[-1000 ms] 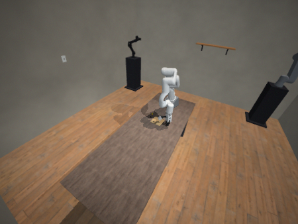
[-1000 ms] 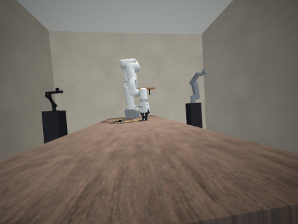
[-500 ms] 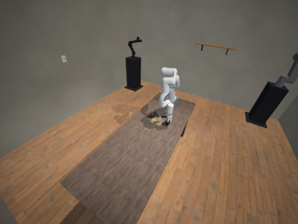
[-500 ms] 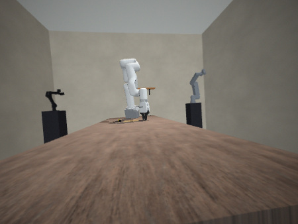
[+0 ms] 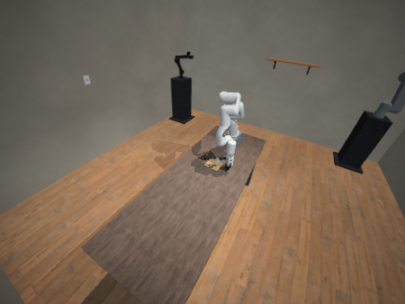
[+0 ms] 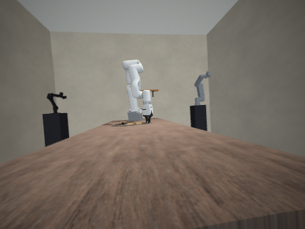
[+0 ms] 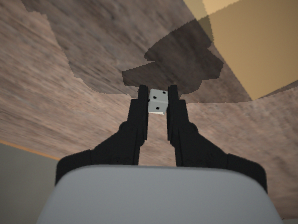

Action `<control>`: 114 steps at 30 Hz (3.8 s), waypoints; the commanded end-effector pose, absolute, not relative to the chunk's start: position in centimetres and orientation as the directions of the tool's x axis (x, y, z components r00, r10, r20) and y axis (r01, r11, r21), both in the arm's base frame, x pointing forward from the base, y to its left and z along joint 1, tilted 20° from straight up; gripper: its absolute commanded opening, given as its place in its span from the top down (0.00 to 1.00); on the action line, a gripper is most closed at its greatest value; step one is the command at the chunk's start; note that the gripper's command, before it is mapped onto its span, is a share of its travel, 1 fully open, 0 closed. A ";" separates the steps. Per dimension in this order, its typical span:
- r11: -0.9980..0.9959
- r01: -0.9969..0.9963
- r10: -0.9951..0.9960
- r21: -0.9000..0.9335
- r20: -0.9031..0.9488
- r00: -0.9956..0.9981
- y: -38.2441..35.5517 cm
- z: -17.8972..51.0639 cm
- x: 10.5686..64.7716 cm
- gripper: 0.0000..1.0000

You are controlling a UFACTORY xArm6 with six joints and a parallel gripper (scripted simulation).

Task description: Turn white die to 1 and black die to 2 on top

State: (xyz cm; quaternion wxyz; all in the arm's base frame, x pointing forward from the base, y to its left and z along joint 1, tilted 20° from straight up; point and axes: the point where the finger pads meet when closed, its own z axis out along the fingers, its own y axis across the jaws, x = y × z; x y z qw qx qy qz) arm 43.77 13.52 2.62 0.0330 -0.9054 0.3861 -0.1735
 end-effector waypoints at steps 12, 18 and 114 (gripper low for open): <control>-0.700 -0.687 -0.711 -0.196 0.290 0.641 13.6 2.7 43.9 0.89; -0.700 -0.687 -0.711 -0.196 0.290 0.641 13.6 3.2 43.7 0.89; -0.032 -0.940 -0.997 -0.341 0.080 0.005 0.5 4.0 41.7 0.89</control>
